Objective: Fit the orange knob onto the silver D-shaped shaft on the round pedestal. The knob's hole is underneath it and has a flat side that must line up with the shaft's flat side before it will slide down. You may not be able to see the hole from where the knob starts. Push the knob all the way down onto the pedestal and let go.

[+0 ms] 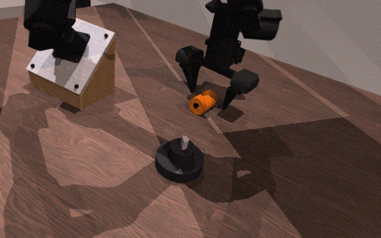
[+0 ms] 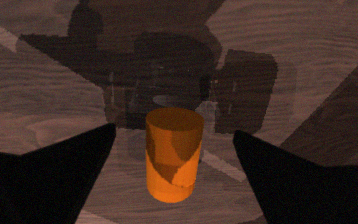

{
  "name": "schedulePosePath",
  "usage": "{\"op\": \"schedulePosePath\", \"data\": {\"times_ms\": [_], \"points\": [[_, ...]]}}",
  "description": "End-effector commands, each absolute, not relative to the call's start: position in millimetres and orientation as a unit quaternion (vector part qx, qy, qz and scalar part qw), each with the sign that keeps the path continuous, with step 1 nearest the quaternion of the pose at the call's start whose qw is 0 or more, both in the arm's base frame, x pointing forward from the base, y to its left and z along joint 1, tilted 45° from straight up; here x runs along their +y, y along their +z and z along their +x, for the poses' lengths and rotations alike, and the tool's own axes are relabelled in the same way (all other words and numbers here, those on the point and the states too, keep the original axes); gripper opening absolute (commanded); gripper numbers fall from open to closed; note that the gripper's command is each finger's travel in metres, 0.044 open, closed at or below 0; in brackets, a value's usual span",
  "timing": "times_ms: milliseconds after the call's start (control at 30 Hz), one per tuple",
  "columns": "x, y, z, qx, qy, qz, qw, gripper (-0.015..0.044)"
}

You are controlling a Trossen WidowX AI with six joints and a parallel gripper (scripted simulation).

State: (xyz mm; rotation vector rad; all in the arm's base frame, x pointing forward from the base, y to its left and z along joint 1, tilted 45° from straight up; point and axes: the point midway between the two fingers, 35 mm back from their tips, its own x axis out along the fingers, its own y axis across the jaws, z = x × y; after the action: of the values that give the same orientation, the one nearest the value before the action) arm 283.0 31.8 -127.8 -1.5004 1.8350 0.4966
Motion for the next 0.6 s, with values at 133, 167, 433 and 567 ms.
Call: {"op": "schedulePosePath", "data": {"times_ms": [133, 167, 433, 567], "points": [[25.1, -132.7, 280.2, 0.711, 0.192, -0.581, 0.346, 0.0335], [25.1, -132.7, 280.2, 0.711, 0.192, -0.581, 0.346, 0.0309], [25.1, -132.7, 280.2, 0.711, 0.192, -0.581, 0.346, 0.024], [25.1, -132.7, 280.2, 0.711, 0.192, -0.581, 0.346, 0.024]]}}
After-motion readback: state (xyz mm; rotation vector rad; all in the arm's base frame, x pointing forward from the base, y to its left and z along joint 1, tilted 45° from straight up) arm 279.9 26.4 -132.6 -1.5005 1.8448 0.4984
